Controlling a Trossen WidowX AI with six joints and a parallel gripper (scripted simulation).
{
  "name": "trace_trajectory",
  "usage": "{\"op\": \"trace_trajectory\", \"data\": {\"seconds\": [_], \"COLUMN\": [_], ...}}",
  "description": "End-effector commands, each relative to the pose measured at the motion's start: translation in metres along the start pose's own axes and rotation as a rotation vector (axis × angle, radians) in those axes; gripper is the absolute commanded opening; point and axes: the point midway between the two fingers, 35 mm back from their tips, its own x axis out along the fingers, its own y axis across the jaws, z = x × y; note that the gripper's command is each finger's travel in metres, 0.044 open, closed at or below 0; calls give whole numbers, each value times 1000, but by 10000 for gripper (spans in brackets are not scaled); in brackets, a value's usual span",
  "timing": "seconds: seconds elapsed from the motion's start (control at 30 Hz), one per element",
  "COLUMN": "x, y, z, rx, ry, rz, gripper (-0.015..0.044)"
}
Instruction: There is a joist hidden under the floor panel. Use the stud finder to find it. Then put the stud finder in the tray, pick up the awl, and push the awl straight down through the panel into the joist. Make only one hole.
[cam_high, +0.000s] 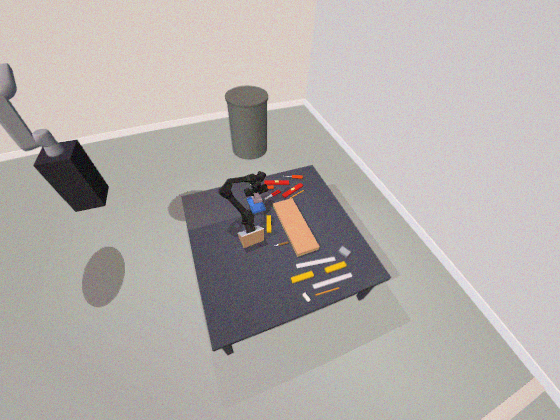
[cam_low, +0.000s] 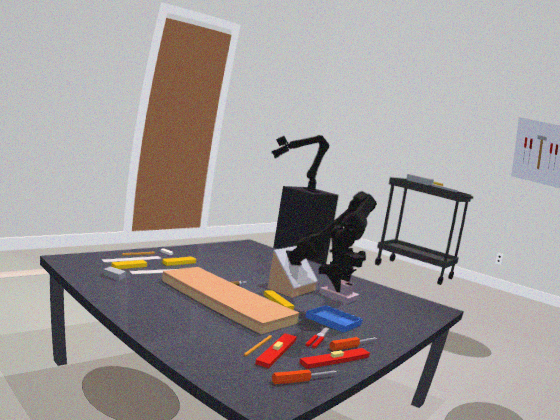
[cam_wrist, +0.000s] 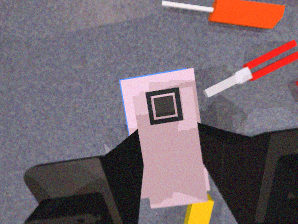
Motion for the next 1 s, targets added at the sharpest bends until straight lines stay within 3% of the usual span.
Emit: {"op": "trace_trajectory", "data": {"seconds": [0.0, 0.97], "x": [5, 49], "y": [-1, -2], "z": [-1, -13], "rx": [-3, -4], "ry": [1, 1], "rz": [-5, -6], "gripper": [0, 0]}}
